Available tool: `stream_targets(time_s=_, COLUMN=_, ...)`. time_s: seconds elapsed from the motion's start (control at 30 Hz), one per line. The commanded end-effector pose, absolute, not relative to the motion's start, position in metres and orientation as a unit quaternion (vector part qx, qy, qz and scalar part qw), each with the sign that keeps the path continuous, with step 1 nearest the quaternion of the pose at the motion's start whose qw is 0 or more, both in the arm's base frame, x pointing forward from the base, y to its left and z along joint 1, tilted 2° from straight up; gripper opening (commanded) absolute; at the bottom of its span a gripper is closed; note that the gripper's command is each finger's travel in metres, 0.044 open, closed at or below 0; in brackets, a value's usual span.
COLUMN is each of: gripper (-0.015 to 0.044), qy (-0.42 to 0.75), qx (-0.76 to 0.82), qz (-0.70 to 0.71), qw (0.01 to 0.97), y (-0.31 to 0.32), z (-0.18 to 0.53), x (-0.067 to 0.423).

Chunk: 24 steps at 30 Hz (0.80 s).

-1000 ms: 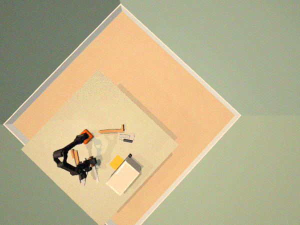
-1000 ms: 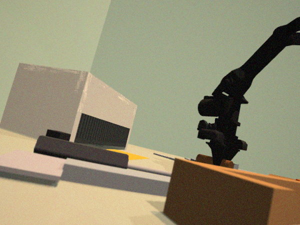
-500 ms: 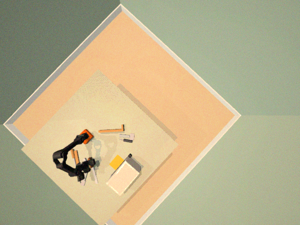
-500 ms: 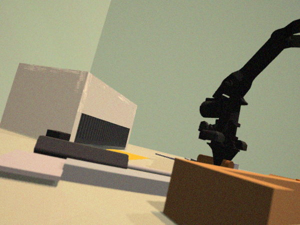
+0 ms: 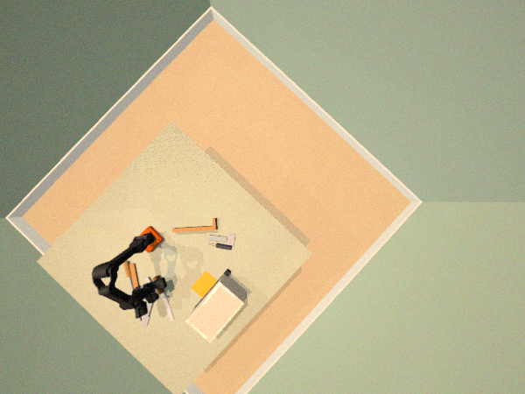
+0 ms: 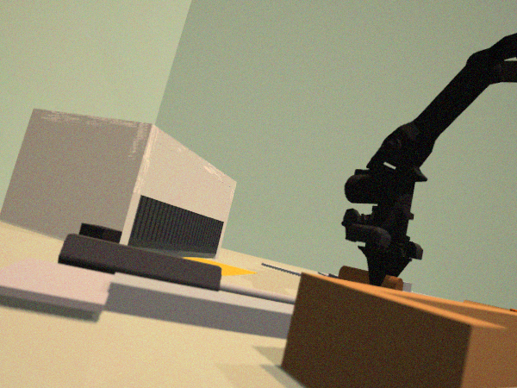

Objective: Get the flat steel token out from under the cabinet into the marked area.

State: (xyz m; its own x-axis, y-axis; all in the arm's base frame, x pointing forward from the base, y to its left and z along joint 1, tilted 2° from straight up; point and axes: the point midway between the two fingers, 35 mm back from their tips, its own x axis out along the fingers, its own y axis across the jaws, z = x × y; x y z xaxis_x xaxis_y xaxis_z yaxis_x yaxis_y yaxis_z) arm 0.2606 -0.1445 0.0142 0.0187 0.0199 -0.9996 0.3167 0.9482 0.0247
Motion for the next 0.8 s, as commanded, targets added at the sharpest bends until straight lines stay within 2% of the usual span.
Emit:
stream_targets(time_s=0.0, gripper=0.0000, qy=0.694, qx=0.104, qz=-0.094, qw=0.707, y=-0.1457, z=0.0151, x=0.2612)
stream_targets(time_s=0.77, gripper=0.0000, qy=0.699, qx=0.040, qz=-0.031, qw=0.713, y=-0.1458, z=0.0152, x=0.2616)
